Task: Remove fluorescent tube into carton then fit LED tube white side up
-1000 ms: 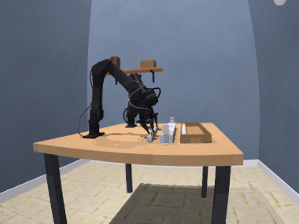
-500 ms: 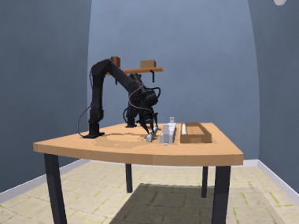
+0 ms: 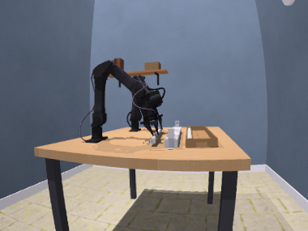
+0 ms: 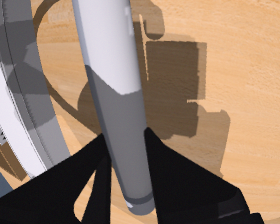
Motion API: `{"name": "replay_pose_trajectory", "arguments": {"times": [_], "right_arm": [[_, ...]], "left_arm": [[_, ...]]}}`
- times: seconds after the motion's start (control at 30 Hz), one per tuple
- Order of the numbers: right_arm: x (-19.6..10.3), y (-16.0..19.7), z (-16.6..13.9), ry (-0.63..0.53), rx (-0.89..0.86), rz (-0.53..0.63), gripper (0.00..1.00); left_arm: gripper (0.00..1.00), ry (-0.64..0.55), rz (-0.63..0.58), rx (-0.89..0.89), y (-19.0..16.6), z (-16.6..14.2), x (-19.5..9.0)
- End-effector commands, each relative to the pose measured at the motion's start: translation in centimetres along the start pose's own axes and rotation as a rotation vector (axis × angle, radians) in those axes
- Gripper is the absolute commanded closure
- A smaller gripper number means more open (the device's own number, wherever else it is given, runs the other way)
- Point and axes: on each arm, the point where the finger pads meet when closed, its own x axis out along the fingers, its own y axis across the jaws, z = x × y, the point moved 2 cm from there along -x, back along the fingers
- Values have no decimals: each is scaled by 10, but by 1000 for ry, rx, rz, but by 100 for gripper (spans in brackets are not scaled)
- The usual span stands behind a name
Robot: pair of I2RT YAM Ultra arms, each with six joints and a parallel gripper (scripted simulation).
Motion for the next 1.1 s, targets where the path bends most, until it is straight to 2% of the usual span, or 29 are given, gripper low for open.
{"name": "replay_pose_trajectory", "arguments": {"times": [0.0,0.33,0.43,0.53,0.67,0.73,0.83,0.9,1.03,1.07], "right_arm": [[-21,15,5,-17,8,47,89],[-31,22,4,6,18,69,89],[-29,24,-1,2,1,73,89],[-30,27,-3,-1,0,91,89],[-30,28,-5,0,-4,96,89],[-24,16,-5,1,-4,67,89],[-24,17,-5,2,-3,67,89],[-20,8,-4,14,5,51,89],[-24,24,-3,13,8,75,89],[-24,24,-3,13,8,75,89]], "left_arm": [[89,-27,5,-10,5,7,-19],[89,-47,16,-15,10,10,-29],[89,-30,28,-22,14,7,-26],[89,-65,43,-30,18,15,-25],[89,-27,15,-11,3,4,-14],[89,-38,23,-15,5,7,-17],[89,-41,24,-6,8,8,-20],[89,-29,6,-9,-1,2,-13],[89,-49,19,-12,10,13,-18],[89,-52,57,-16,19,11,-28]]}}
